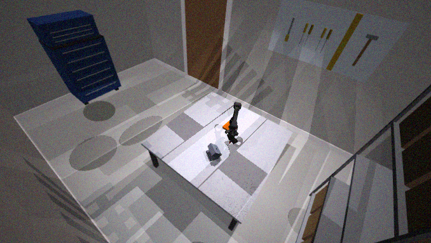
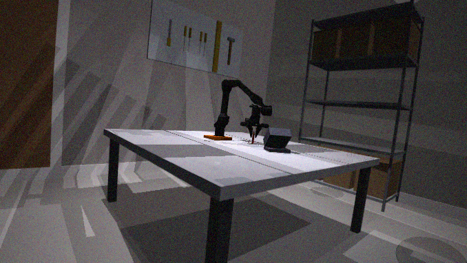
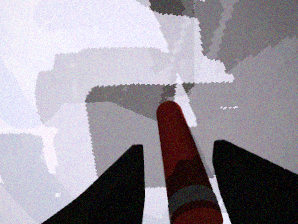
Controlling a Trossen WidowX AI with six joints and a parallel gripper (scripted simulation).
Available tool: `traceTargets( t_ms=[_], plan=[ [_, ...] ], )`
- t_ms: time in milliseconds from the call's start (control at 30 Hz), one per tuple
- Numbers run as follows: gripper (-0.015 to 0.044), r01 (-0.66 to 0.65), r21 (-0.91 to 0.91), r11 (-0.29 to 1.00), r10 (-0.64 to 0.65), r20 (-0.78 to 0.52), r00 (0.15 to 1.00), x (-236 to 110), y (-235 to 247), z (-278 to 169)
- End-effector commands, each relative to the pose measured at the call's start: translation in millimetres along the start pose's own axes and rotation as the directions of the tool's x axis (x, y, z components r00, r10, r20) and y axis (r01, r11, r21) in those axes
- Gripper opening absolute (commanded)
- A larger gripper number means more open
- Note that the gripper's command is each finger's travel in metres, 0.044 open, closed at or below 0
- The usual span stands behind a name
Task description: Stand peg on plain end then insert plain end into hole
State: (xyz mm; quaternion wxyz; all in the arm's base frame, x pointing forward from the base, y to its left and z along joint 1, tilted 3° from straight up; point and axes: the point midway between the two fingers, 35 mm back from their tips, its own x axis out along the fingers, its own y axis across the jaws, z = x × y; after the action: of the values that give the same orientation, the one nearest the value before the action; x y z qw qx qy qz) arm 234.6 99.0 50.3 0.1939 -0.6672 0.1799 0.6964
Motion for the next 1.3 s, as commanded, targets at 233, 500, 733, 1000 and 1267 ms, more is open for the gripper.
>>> traceTargets(
  t_ms=[233,500,733,1000,1267],
  plan=[
    [0.0,0.0,0.0,1.0,0.0,-0.001,1.0,-1,0,0],
    [0.0,0.001,0.001,1.0,-0.001,-0.001,1.0,-16,-1,-1],
    [0.0,0.002,0.001,1.0,-0.002,0.001,1.0,-43,-2,-2],
    [0.0,0.002,0.002,1.0,-0.002,0.002,1.0,-71,0,-2],
    [0.0,-0.001,-0.011,1.0,0.001,-0.016,1.0,-80,1,-4]
  ],
)
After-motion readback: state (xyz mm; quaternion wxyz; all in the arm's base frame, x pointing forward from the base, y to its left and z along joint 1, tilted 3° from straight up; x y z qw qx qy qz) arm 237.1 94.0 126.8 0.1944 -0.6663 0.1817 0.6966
